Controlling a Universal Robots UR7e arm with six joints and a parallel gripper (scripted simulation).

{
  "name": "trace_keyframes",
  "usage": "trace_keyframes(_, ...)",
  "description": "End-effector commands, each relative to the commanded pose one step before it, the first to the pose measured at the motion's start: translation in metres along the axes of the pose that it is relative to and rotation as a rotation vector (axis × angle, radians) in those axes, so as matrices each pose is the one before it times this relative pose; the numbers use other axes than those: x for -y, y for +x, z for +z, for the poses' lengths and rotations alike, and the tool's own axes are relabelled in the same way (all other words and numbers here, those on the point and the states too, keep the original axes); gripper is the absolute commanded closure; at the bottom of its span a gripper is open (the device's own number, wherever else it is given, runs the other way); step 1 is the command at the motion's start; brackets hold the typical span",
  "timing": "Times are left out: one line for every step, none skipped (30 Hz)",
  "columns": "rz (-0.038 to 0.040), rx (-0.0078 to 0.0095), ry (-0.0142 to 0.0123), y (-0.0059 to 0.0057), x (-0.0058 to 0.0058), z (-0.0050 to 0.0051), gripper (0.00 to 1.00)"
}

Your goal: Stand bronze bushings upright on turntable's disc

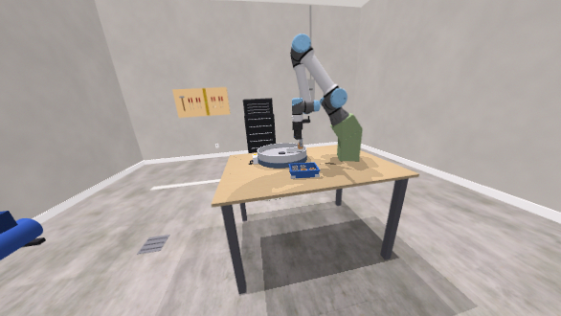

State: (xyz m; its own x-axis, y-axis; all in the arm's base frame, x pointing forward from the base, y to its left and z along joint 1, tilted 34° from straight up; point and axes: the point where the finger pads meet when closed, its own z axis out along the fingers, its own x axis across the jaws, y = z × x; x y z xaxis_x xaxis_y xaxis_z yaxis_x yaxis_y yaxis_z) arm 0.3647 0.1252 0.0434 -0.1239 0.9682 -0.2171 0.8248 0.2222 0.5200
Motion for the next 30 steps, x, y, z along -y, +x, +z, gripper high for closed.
trace_keyframes(-0.00808,-0.0118,0.00375,-0.02365,-0.00125,-0.00002,1.0)
trace_keyframes(0.00001,-0.00001,-0.00001,-0.00382,-0.00043,0.0,1.0)
trace_keyframes(0.0,0.0,0.0,0.0,0.0,0.0,1.0)
trace_keyframes(0.0,0.0,0.0,0.0,0.0,0.0,1.0)
trace_keyframes(0.00001,-0.00001,0.0,-0.00382,-0.00043,0.00001,1.0)
trace_keyframes(0.00001,-0.00001,-0.00001,-0.00382,-0.00042,0.0,1.0)
trace_keyframes(0.00001,0.0,-0.00002,-0.00381,-0.00042,0.0,1.0)
trace_keyframes(0.00001,0.0,-0.00002,-0.00381,-0.00042,0.0,1.0)
trace_keyframes(0.00001,-0.00001,0.0,-0.00381,-0.00043,0.00001,1.0)
trace_keyframes(0.00001,-0.00001,-0.00001,-0.0038,-0.00043,0.00001,1.0)
trace_keyframes(0.00001,0.0,-0.00002,-0.0038,-0.00042,0.0,1.0)
trace_keyframes(0.00001,0.0,-0.00003,-0.00379,-0.00042,0.0,1.0)
trace_keyframes(0.00001,-0.00001,0.0,-0.00379,-0.00043,0.00001,1.0)
trace_keyframes(0.00001,-0.00001,-0.00001,-0.00378,-0.00043,0.00001,1.0)
trace_keyframes(0.00002,0.00033,-0.00089,-0.004,-0.001,-0.00004,1.0)
trace_keyframes(0.00001,0.00036,-0.0009,-0.004,-0.001,-0.00005,1.0)
trace_keyframes(-0.00001,0.00039,-0.0009,-0.00402,-0.00102,-0.00005,1.0)
trace_keyframes(-0.00003,0.00039,-0.00084,-0.00401,-0.00098,-0.00005,1.0)
trace_keyframes(-0.00004,0.00036,-0.00072,-0.00397,-0.00089,-0.00005,1.0)
trace_keyframes(0.0,0.0,0.0,0.0,0.0,0.0,1.0)
trace_keyframes(0.0,0.0,0.0,0.0,0.0,0.0,1.0)
trace_keyframes(-0.00005,0.00038,-0.00072,-0.00397,-0.00088,-0.00005,1.0)
trace_keyframes(-0.00007,0.00044,-0.00081,-0.004,-0.00095,-0.00006,1.0)
trace_keyframes(-0.00004,0.00006,0.00003,-0.00374,-0.0004,0.0,1.0)
trace_keyframes(-0.00004,0.00006,0.00002,-0.00372,-0.0004,0.0,1.0)
trace_keyframes(-0.00004,0.00006,0.00001,-0.00371,-0.00039,0.0,1.0)
trace_keyframes(-0.00004,0.00006,0.00003,-0.00369,-0.00039,0.0,1.0)
trace_keyframes(-0.00004,0.00005,0.00003,-0.00368,-0.00039,0.0,1.0)
trace_keyframes(-0.00004,0.00006,0.00002,-0.00365,-0.00039,0.0,1.0)
trace_keyframes(-0.00004,0.00006,0.00001,-0.00363,-0.00038,-0.00001,1.0)
